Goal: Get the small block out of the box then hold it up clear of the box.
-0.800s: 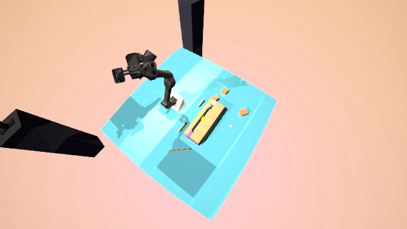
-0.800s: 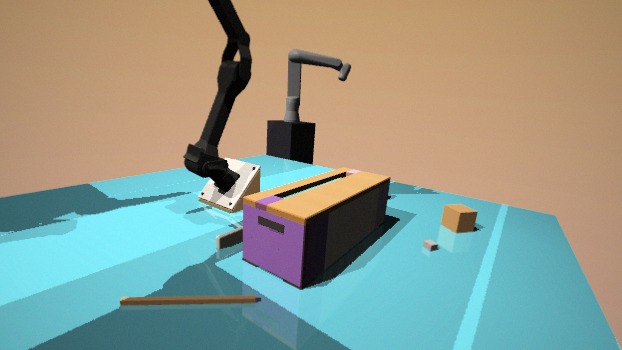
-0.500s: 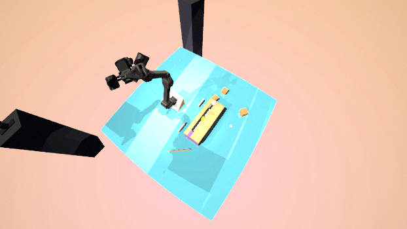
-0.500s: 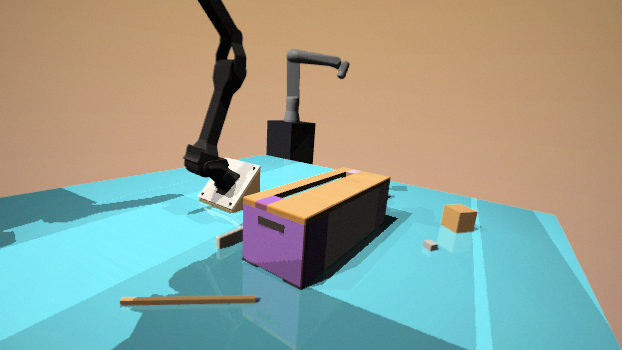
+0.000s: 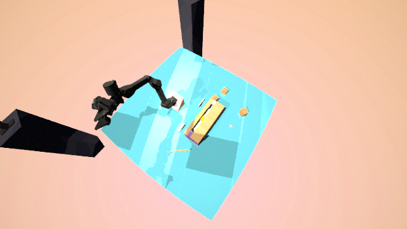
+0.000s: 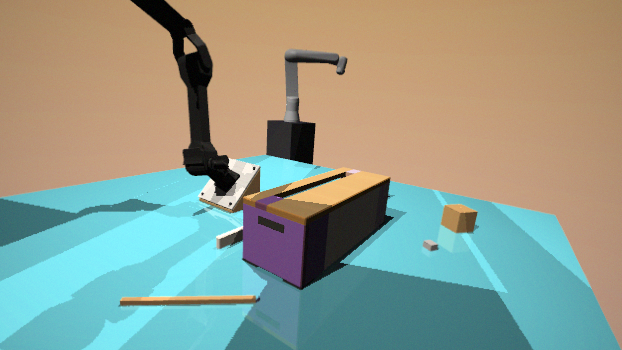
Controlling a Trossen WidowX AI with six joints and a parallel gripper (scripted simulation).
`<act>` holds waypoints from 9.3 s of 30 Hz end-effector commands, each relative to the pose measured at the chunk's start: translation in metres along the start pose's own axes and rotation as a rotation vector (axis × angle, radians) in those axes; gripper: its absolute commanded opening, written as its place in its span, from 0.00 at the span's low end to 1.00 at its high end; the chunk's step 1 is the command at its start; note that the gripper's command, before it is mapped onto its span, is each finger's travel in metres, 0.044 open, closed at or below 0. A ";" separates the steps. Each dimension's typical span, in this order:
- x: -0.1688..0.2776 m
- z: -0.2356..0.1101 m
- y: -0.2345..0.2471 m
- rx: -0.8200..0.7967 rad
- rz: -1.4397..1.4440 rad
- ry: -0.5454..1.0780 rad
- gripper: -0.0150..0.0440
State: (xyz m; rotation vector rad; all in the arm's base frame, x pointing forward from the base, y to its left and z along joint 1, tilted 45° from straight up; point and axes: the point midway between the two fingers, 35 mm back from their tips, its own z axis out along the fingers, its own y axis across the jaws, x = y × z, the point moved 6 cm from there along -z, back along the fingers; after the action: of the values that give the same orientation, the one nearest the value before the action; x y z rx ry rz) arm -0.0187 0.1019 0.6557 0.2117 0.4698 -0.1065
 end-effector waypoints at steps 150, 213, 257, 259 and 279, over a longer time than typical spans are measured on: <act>0.512 -0.387 -0.033 1.484 -0.110 1.752 0.93; 0.496 -0.428 0.059 1.485 -0.123 1.754 0.93; 0.465 -0.485 0.081 -1.845 -1.713 1.789 0.74; 0.464 -0.487 0.081 -1.963 -1.758 1.712 0.74; 0.453 -0.503 0.086 -3.034 -2.067 0.556 0.74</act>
State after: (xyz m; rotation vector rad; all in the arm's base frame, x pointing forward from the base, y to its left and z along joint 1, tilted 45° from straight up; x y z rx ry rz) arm 0.1941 0.2675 0.0327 2.1944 -1.6584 0.9640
